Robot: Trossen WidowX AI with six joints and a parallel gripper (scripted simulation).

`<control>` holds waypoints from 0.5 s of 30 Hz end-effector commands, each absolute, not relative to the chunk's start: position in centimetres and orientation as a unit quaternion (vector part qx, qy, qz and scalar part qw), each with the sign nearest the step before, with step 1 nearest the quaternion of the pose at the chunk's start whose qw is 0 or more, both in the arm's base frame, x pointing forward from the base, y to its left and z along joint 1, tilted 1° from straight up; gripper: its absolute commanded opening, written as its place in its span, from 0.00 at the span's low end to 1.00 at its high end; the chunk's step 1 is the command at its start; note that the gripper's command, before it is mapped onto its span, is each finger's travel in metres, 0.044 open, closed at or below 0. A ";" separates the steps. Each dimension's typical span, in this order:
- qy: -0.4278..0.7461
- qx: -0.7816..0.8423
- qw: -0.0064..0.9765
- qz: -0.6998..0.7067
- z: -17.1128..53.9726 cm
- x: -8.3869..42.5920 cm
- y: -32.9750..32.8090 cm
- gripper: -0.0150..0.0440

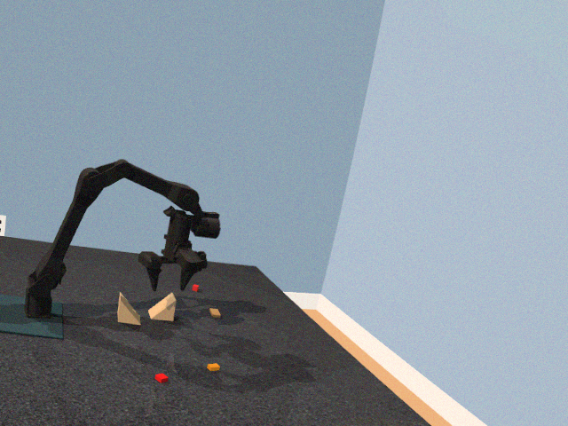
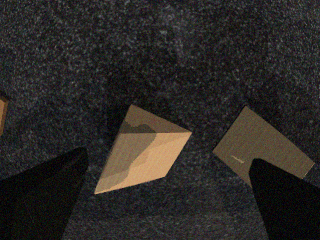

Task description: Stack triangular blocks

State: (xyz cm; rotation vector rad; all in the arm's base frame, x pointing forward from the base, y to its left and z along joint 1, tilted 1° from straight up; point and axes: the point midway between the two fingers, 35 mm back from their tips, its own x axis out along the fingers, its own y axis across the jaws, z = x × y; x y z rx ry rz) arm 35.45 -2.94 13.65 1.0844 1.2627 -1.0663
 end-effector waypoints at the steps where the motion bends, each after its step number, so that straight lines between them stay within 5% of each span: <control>1: 0.655 0.257 0.667 -0.246 14.3 36.3 -2.4 1.00; 15: 0.699 -0.112 0.695 0.125 14.7 37.2 -1.7 1.00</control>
